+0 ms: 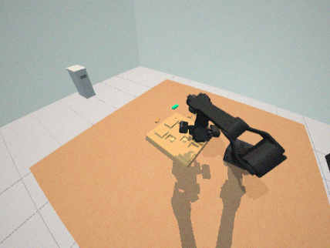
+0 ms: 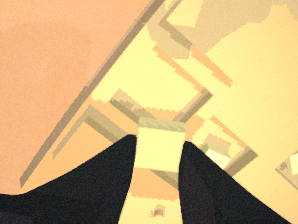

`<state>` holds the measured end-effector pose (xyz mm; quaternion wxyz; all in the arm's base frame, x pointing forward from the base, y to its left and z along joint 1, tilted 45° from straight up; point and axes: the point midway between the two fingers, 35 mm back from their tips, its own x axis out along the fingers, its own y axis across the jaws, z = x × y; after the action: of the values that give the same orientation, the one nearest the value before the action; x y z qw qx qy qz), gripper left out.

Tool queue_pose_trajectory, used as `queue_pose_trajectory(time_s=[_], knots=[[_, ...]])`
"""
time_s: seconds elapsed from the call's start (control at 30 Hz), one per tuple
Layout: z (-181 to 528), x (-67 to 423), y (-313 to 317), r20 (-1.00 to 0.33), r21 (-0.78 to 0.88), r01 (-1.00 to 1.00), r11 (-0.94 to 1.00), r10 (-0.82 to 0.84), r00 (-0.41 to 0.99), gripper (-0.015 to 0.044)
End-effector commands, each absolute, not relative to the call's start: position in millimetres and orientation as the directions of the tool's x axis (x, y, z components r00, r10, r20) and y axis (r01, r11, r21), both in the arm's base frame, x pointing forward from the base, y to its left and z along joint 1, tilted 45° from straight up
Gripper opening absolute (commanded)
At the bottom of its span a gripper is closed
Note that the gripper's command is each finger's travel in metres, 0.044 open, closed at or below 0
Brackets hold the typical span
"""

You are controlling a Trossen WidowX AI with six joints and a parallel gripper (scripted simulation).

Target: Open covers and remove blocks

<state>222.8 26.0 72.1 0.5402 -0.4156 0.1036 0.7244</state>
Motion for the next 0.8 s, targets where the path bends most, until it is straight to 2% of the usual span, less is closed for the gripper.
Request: queue_pose_trajectory(time_s=[0.0,0.3,0.77], knots=[[79,223,18,-0.717,-0.297,-0.868,-0.399,0.693,-0.073,0.008],[94,224,5,-0.716,-0.297,-0.868,-0.399,0.694,-0.074,0.008],[119,250,27,-0.732,-0.289,-0.869,-0.402,0.678,-0.07,0.008]])
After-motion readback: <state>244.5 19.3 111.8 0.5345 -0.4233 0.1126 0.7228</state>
